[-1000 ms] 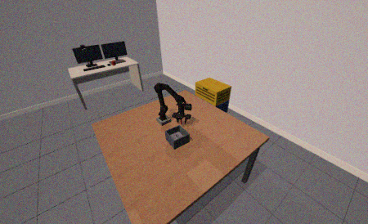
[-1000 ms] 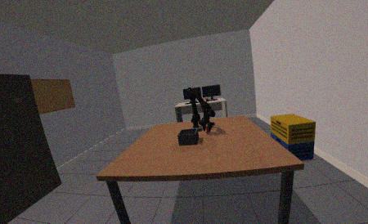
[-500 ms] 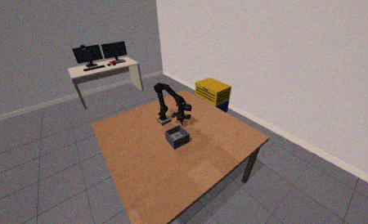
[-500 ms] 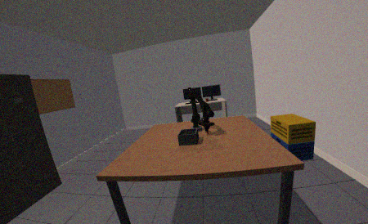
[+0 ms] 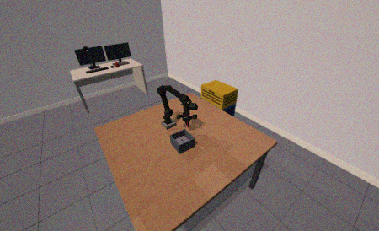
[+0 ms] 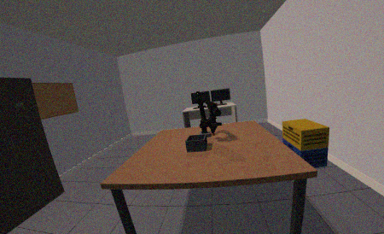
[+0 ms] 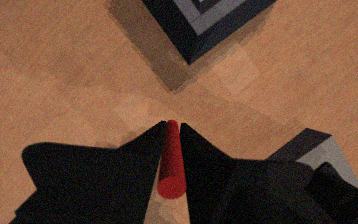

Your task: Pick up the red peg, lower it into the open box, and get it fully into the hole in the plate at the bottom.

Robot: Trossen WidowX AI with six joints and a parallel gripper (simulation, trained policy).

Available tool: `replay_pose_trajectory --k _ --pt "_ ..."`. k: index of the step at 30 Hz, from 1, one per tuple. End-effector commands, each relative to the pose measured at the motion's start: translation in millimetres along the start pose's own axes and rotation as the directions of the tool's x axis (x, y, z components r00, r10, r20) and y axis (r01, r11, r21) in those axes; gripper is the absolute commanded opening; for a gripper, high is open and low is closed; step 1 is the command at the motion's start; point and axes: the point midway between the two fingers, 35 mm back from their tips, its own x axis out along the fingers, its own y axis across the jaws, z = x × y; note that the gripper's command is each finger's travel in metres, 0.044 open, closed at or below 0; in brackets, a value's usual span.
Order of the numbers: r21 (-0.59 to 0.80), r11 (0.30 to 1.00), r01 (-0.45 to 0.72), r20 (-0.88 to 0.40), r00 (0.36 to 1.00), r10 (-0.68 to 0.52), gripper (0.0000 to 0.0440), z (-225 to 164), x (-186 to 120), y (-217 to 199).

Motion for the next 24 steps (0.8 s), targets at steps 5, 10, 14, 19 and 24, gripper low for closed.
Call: replay_pose_trajectory --k 5,10,14,19,24 --pt "-0.005 1.000 -0.013 0.061 0.998 0.013 0.0000 32.5 -20.2 7.7" --pt "0.013 1.000 -0.009 0.088 0.996 0.008 0.0000 57.2 -25.1 8.2" --pt "0.034 0.999 -0.007 0.106 0.994 0.003 0.0000 76.3 -26.3 7.3" --pt "0.061 0.998 -0.003 0.126 0.992 -0.004 0.0000 98.8 -25.5 4.9" --pt "0.089 0.996 0.001 0.141 0.990 -0.013 0.0000 119.8 -21.9 1.5"
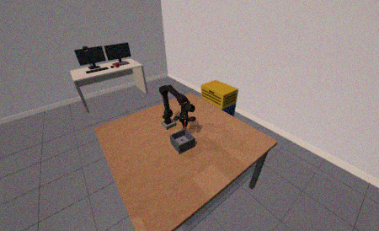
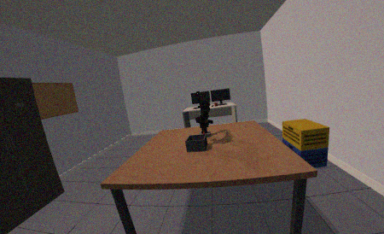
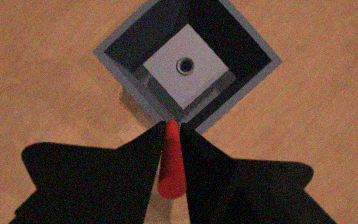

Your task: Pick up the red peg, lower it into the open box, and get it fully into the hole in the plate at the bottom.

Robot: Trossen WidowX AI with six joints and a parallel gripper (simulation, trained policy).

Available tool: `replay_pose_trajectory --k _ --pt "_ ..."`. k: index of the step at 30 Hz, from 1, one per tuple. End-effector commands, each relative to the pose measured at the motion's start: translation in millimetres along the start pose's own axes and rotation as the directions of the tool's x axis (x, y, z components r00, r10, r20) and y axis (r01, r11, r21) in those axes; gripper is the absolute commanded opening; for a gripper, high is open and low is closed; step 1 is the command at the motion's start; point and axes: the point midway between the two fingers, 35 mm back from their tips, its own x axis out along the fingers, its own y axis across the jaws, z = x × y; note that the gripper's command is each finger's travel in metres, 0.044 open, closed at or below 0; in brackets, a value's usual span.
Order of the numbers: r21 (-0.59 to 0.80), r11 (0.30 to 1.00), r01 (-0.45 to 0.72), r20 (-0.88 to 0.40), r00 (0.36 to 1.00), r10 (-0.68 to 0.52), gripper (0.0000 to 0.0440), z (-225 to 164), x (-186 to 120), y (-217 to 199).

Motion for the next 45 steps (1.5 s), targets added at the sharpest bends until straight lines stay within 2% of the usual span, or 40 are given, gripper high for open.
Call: replay_pose_trajectory --k 1,14,26,28,33,45 --pt "0.013 1.000 0.004 0.013 1.000 -0.004 0.0000 13.1 4.0 -0.6" --pt "0.074 0.997 0.019 0.018 1.000 -0.020 0.0002 54.0 30.2 -5.4" --pt "0.082 0.995 0.049 -0.033 0.998 -0.046 0.0003 64.1 64.4 -9.3" --pt "0.075 0.996 0.058 -0.042 0.998 -0.055 0.0023 64.2 70.9 -10.0" --pt "0.044 0.996 0.079 -0.060 0.995 -0.077 0.0133 66.0 82.6 -12.3" --pt "-0.005 0.996 0.089 -0.061 0.994 -0.089 0.0146 90.3 91.5 0.1"
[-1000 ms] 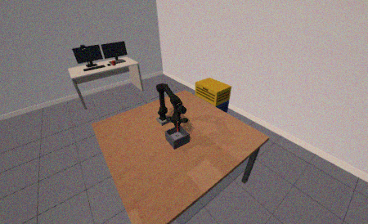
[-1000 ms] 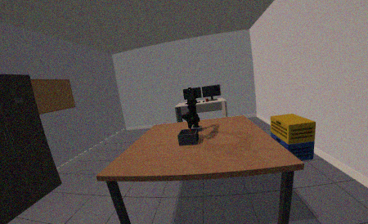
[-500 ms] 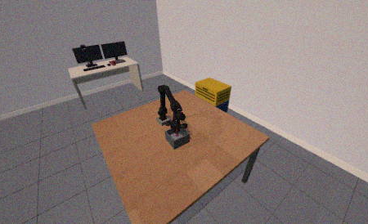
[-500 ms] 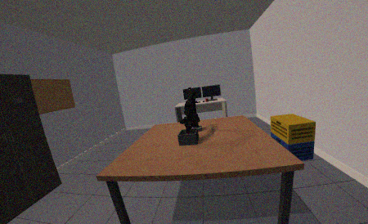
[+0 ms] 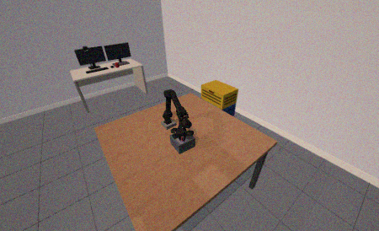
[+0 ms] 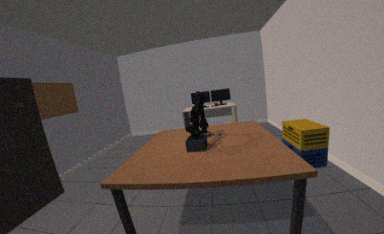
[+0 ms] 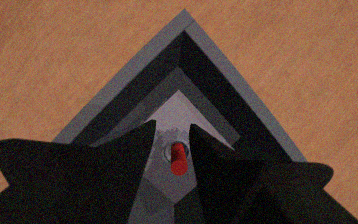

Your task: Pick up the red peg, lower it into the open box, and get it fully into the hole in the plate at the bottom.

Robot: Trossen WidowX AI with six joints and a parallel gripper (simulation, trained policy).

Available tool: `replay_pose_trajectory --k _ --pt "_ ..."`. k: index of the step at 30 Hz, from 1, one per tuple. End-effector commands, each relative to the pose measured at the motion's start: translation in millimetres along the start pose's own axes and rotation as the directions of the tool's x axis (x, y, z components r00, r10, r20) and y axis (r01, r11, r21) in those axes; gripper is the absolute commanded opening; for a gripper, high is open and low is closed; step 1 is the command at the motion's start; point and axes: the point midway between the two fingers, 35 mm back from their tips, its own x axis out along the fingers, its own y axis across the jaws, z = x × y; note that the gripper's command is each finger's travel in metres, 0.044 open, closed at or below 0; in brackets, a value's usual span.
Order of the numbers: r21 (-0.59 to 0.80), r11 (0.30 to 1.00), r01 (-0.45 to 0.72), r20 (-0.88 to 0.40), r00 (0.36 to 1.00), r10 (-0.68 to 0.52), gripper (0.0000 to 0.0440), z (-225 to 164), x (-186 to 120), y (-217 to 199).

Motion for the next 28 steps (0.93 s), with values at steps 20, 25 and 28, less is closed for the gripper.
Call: replay_pose_trajectory --k 20,25,28 --pt "-0.030 0.999 0.020 -0.024 0.999 -0.021 0.0108 49.8 9.8 3.6" --pt "-0.030 0.999 0.030 -0.018 0.999 -0.031 0.0100 63.8 10.2 -1.5" --pt "-0.028 0.999 0.033 -0.013 0.999 -0.033 0.0097 72.0 10.6 -4.1"
